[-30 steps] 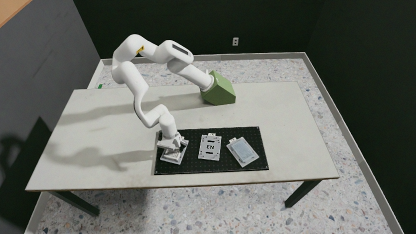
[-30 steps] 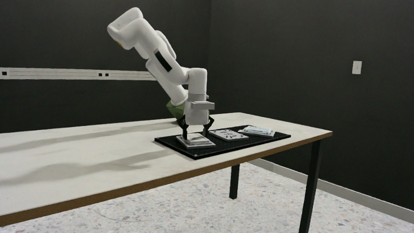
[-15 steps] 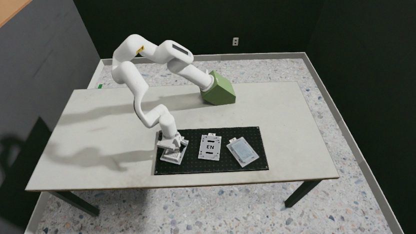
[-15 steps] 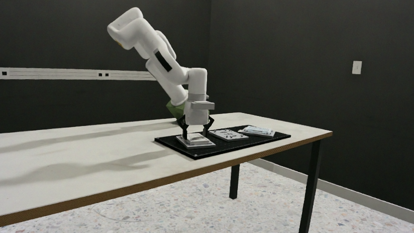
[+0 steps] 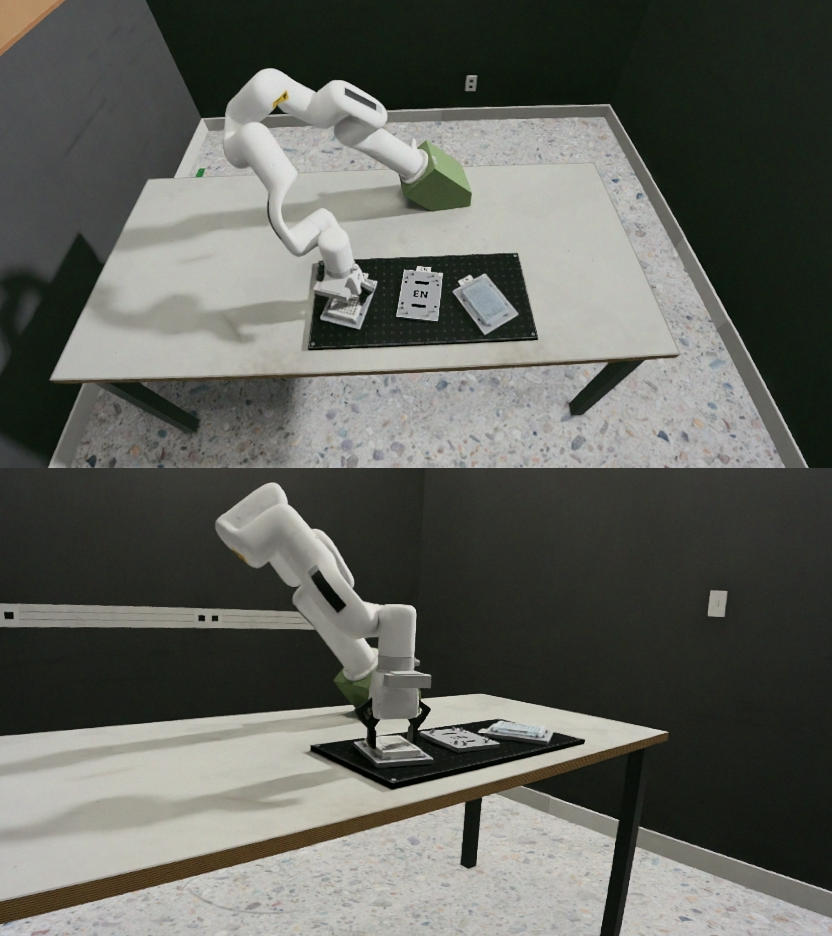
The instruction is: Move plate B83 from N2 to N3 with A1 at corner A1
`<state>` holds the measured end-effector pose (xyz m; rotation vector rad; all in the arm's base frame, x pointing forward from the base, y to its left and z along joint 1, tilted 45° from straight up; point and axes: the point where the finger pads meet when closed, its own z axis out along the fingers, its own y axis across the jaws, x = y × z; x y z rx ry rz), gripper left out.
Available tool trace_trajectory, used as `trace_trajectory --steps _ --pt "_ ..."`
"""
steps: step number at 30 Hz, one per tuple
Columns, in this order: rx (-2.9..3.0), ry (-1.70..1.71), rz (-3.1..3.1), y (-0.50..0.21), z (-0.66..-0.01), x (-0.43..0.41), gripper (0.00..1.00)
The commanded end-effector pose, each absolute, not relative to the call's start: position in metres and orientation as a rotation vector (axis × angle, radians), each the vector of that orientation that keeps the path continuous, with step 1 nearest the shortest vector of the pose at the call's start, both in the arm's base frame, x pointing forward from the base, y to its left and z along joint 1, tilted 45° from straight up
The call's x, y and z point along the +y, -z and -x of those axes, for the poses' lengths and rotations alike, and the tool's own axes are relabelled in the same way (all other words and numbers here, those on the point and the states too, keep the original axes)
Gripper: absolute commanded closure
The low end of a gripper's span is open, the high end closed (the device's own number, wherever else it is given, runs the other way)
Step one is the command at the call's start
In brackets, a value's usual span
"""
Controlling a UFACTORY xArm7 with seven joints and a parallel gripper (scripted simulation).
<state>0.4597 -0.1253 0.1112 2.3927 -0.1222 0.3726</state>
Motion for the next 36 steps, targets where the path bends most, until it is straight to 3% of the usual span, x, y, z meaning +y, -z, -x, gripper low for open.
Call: trace_trajectory --steps 1,36 --pt "-0.118 -0.38 -2.394 -0.1125 -0.4615 -0.123 1.0" --pt "-0.118 -0.38 -2.394 -0.1202 -0.459 -0.1159 1.0"
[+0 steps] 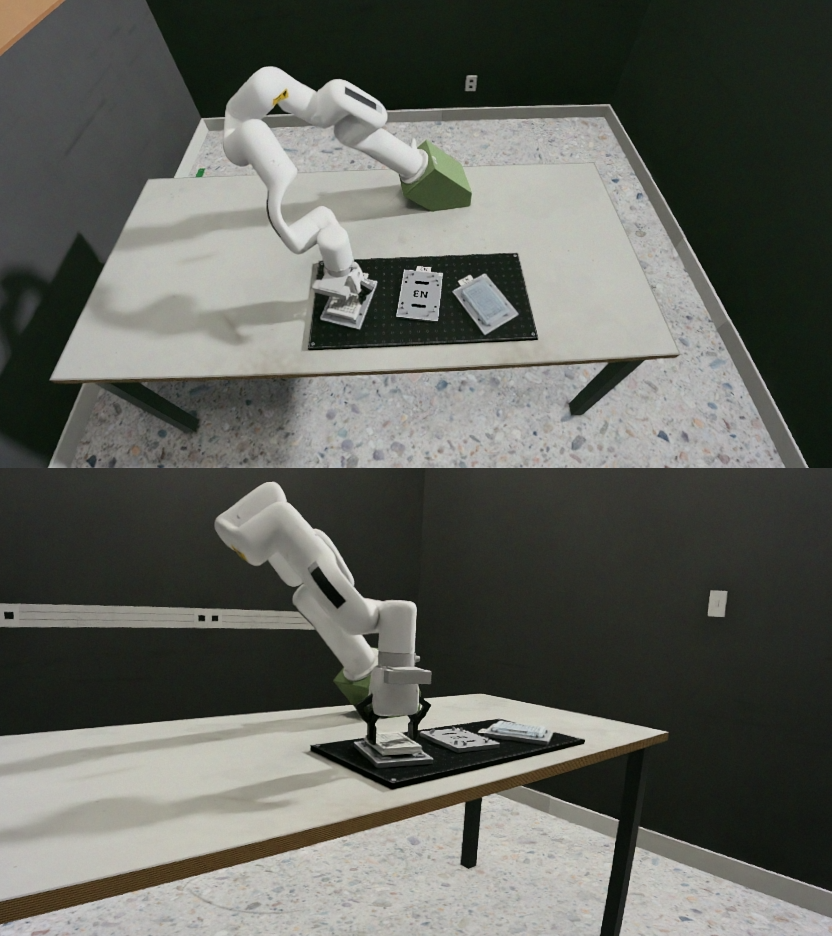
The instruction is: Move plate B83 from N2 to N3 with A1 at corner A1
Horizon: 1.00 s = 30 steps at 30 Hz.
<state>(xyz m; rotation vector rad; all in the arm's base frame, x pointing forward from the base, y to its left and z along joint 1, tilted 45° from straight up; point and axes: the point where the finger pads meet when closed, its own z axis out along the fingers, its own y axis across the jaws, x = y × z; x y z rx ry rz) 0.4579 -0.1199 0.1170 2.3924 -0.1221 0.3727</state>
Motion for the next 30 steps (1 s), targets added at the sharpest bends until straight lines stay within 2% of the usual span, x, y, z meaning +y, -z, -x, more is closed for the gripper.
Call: trace_trajectory --steps 1,30 --pt "-0.118 -0.38 -2.394 -0.121 -0.459 -0.115 1.0" --pt "-0.118 -0.38 -2.394 -0.133 -0.455 -0.104 1.0"
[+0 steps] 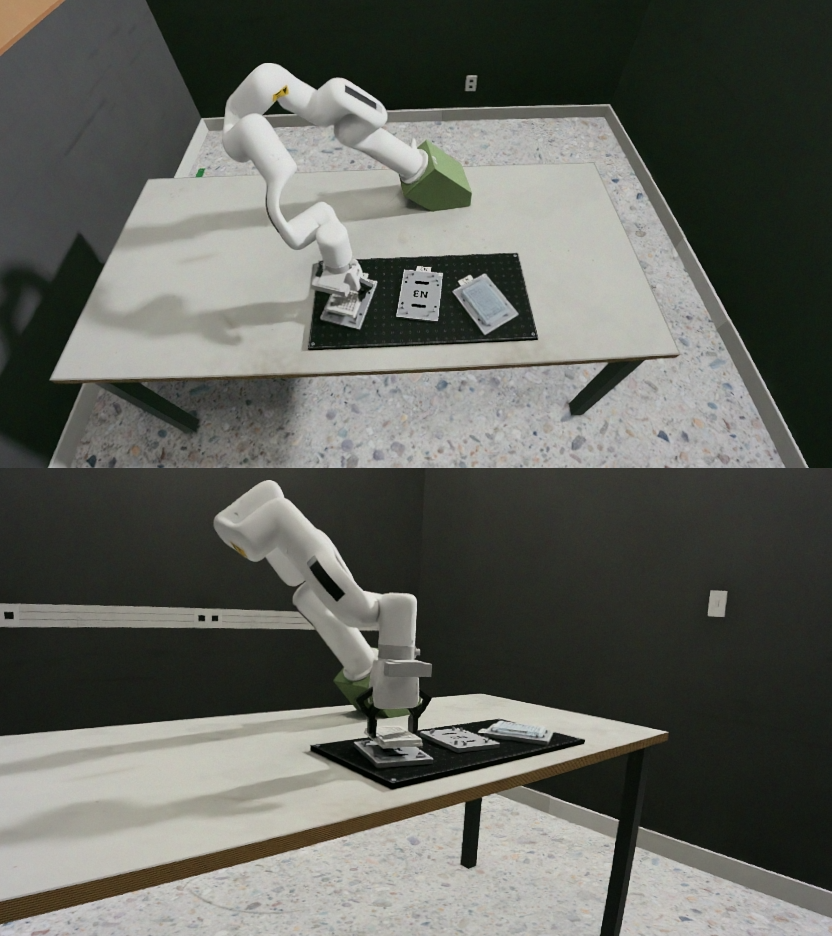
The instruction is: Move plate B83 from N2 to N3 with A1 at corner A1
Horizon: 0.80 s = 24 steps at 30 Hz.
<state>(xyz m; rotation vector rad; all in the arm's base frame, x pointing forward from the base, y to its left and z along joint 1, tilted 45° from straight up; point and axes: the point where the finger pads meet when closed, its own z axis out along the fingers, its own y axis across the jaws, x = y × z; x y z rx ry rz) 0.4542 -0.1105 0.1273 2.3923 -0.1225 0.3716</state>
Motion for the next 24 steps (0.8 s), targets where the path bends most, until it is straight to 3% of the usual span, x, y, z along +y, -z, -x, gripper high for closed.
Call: trace_trajectory --steps 1,24 --pt "-0.118 -0.38 -2.394 -0.134 -0.454 -0.103 1.0" --pt "-0.118 -0.38 -2.394 -0.159 -0.446 -0.08 1.0"
